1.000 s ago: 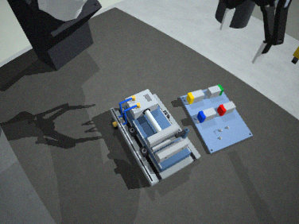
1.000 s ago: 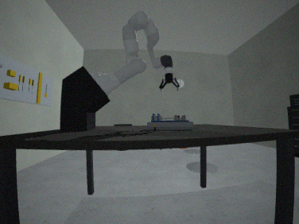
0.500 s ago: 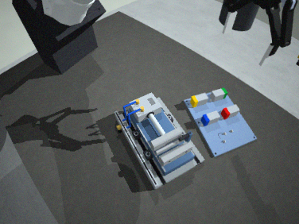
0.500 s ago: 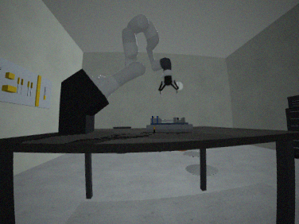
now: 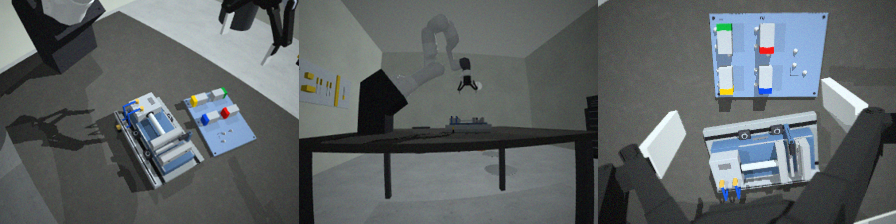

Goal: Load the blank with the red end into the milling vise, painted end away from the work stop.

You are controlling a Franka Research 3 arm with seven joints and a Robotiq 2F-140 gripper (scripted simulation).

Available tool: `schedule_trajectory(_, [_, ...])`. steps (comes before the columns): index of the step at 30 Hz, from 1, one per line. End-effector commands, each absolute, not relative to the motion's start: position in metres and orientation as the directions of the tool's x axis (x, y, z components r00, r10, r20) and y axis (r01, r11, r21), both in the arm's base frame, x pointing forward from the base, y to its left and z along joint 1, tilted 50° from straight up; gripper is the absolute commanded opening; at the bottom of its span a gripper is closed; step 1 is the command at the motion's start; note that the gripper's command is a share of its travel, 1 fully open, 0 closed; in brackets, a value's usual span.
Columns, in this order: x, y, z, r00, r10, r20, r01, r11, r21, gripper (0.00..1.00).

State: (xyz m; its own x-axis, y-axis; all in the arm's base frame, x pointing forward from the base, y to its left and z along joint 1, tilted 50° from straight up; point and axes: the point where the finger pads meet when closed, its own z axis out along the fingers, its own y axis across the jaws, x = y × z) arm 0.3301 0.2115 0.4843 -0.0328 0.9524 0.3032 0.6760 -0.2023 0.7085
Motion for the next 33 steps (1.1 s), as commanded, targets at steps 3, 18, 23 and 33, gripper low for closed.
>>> schedule_trajectory(3, [0.3302,0.2092,0.484,-0.058,0.961,0.271,0.674,-0.162,0.72,1.0])
schedule_trajectory(18, [0.3293,0.2105,0.4837,0.105,0.894,0.436,0.669,-0.388,0.634,1.0])
schedule_trajectory(23, [0.3293,0.2105,0.4837,0.105,0.894,0.436,0.669,-0.388,0.634,1.0])
schedule_trajectory(33, [0.3293,0.2108,0.4836,0.206,0.828,0.522,0.646,-0.515,0.563,1.0])
